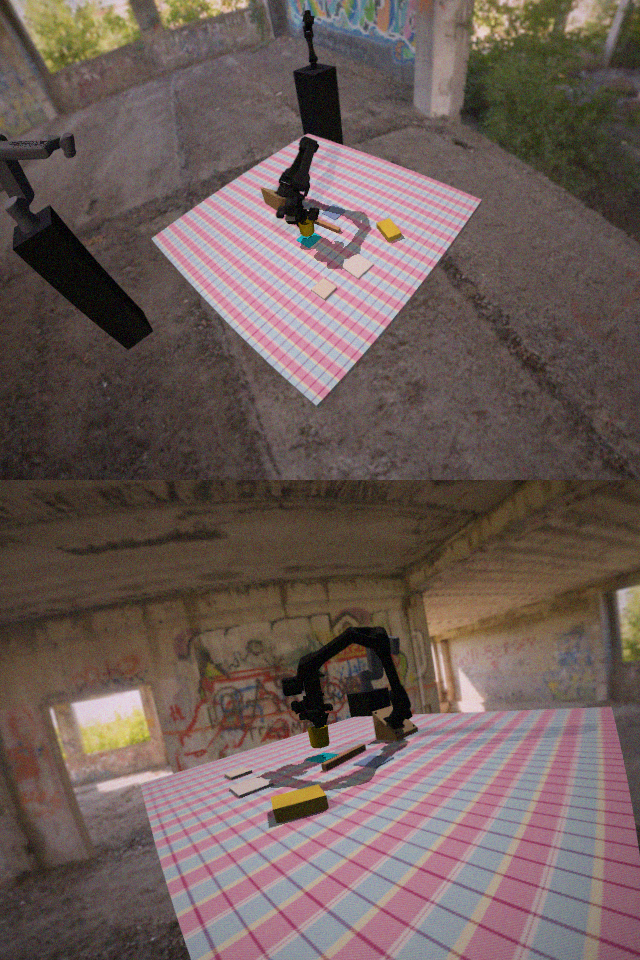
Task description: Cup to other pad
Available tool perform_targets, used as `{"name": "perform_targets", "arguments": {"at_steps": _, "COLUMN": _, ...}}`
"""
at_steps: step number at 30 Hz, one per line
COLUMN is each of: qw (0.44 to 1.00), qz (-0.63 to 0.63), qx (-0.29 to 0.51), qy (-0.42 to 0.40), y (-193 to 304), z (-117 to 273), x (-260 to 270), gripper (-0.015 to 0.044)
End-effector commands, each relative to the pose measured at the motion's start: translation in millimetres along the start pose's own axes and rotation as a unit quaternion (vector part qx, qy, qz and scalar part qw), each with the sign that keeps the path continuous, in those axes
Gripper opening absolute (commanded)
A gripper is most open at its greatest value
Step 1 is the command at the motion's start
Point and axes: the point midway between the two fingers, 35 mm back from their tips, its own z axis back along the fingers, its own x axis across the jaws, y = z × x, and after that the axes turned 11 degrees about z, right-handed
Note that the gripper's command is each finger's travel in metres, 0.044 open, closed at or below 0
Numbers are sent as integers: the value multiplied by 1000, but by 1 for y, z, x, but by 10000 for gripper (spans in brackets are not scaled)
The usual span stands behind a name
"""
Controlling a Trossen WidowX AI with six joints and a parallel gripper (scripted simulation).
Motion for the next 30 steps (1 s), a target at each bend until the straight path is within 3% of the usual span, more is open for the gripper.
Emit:
{"name": "perform_targets", "arguments": {"at_steps": 1, "qw": 1000, "qz": -2, "qx": 2, "qy": -1, "y": 1, "z": -7, "x": 0, "gripper": 0}}
{"name": "perform_targets", "arguments": {"at_steps": 30, "qw": 1000, "qz": 0, "qx": 2, "qy": 0, "y": -1, "z": -34, "x": -1, "gripper": 0}}
